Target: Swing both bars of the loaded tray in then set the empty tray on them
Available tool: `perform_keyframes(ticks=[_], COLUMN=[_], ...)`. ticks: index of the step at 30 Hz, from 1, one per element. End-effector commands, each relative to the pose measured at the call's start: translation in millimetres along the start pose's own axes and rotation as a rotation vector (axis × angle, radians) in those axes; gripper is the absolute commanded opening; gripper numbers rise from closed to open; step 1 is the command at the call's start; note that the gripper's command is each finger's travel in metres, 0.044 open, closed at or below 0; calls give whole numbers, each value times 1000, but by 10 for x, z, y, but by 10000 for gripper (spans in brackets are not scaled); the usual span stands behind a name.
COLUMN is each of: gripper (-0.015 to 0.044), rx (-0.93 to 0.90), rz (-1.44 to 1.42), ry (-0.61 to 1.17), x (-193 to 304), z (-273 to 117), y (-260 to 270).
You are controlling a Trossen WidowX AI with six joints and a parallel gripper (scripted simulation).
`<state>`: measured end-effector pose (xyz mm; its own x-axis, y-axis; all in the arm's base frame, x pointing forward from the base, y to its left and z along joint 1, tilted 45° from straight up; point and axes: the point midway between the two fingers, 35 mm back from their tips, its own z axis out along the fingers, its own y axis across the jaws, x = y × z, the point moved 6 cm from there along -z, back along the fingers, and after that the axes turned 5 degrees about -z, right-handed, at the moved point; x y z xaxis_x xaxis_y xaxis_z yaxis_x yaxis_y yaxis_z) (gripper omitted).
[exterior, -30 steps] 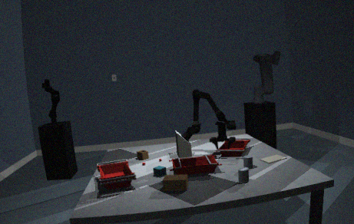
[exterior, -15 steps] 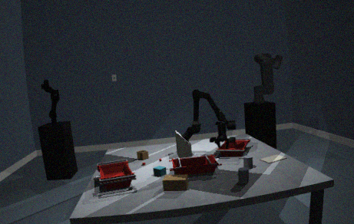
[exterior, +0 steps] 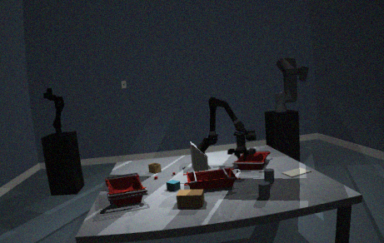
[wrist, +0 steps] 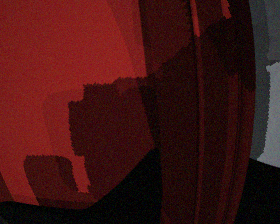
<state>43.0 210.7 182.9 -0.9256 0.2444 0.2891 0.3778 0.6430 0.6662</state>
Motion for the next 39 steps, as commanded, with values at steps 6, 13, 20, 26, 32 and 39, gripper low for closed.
perform_keyframes(ticks=[6, 13, 20, 26, 32, 39], gripper=[48, 1, 0, 0, 0, 0], rx=[6, 7, 9, 7, 7, 7], rz=[5, 4, 3, 3, 3, 3], ry=[-1, -2, -4, -4, -4, -4], x=[-2, -11, -24, 1, 2, 2], z=[4, -82, -468, -789, -799, -799], y=[-12, 5, 34, -2, -4, -4])
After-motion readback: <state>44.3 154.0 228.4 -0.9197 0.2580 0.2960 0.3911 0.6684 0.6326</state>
